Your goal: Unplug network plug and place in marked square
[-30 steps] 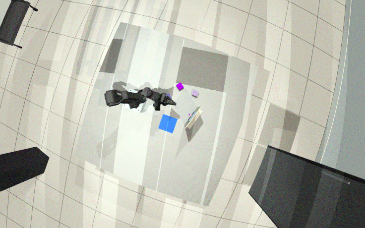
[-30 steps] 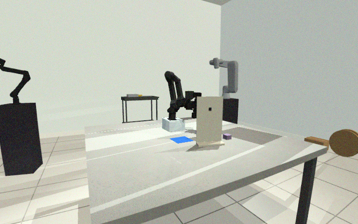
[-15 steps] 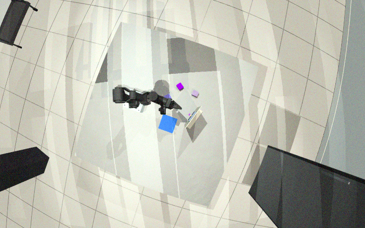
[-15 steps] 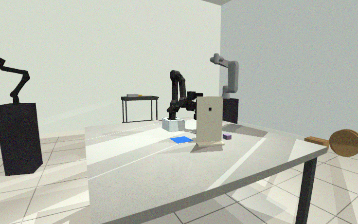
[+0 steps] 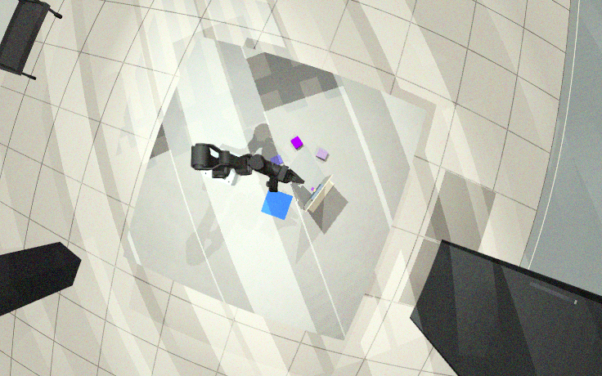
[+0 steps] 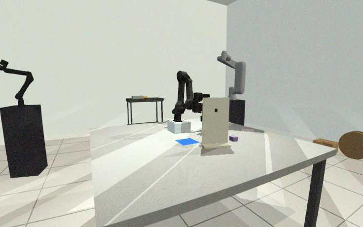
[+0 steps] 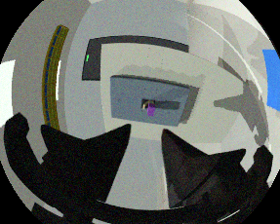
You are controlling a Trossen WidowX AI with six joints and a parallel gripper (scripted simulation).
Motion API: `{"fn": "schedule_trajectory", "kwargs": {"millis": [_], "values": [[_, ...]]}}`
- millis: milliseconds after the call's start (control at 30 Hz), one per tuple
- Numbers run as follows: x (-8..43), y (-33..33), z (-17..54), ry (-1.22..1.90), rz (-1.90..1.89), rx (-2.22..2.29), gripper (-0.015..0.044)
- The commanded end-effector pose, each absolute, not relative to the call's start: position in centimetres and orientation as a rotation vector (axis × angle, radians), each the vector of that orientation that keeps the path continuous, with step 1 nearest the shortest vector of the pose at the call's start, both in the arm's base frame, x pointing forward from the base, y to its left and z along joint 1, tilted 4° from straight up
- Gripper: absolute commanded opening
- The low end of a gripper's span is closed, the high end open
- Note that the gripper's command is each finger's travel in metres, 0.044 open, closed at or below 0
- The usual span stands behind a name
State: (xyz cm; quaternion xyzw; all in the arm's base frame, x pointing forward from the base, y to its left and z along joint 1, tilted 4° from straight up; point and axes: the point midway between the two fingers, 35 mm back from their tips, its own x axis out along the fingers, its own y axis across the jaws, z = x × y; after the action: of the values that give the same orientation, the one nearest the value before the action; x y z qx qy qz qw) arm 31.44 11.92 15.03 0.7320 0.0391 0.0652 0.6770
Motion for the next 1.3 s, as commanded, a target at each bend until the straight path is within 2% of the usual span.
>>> {"fn": "schedule_trajectory", "kwargs": {"millis": [0,933,1000,1267], "values": [[32.3,12.0,15.0,0.093,0.147,1.647,0.0156],[36.3,11.3,15.1,0.09,0.15,1.646,0.0156],[36.3,11.3,15.1,0.09,0.15,1.646,0.0104],[36.3,11.3,15.1,0.09,0.15,1.646,0.005]]}}
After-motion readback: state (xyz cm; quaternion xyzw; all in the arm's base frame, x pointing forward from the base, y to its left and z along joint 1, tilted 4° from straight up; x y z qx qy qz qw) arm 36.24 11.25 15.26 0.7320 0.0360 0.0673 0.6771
